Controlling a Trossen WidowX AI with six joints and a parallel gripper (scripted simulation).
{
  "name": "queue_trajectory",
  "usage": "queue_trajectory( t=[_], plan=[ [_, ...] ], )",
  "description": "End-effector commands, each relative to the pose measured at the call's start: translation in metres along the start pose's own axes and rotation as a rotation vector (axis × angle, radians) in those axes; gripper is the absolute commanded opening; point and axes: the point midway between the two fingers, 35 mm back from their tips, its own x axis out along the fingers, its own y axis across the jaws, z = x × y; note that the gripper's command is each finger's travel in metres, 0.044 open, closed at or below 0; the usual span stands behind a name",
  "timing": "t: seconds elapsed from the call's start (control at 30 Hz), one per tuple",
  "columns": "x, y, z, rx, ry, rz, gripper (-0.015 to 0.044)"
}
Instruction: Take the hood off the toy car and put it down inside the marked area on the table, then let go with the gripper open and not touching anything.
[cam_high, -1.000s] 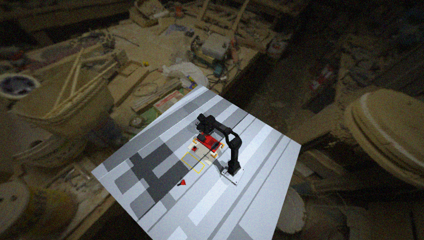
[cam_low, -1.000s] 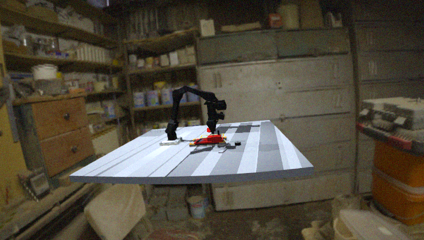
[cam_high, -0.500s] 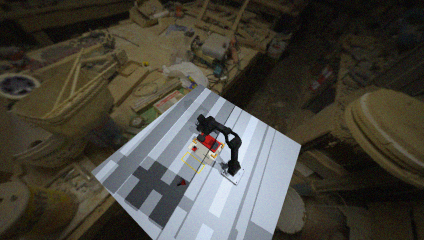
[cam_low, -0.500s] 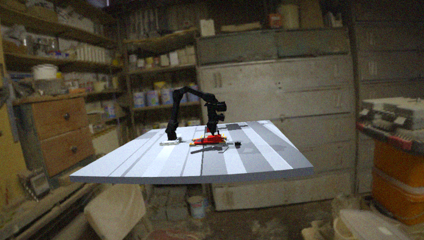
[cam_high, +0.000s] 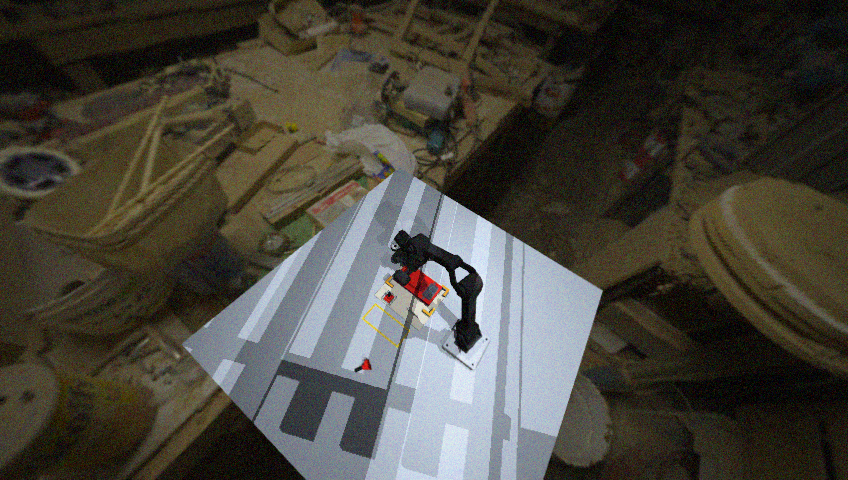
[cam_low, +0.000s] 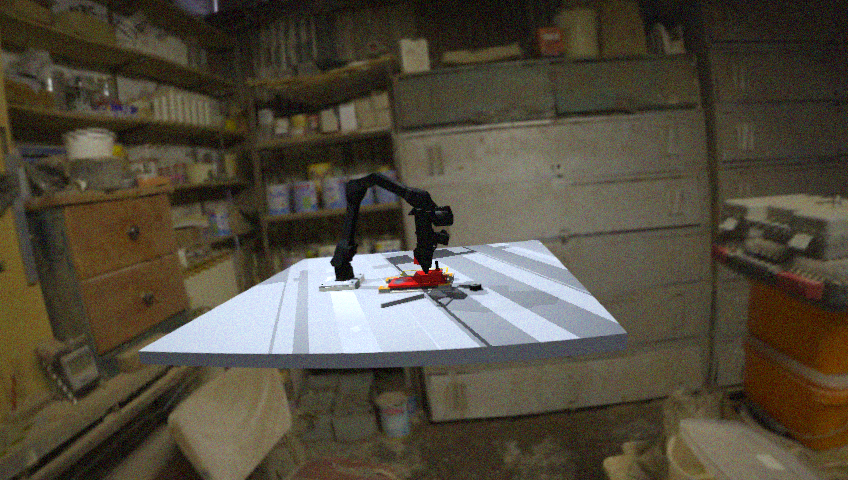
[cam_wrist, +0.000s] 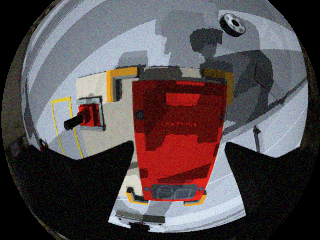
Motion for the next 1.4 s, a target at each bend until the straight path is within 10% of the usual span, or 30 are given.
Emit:
queue_trajectory(
  t=[0.0,1.23,1.37],
  plan=[
    [0.003,0.000,-0.001,-0.007,0.002,-0.004,0.0440],
    [0.021,0.000,-0.001,-0.007,0.002,-0.004,0.0440],
    [0.019,0.000,0.000,0.000,0.001,0.000,0.0355]
  ],
)
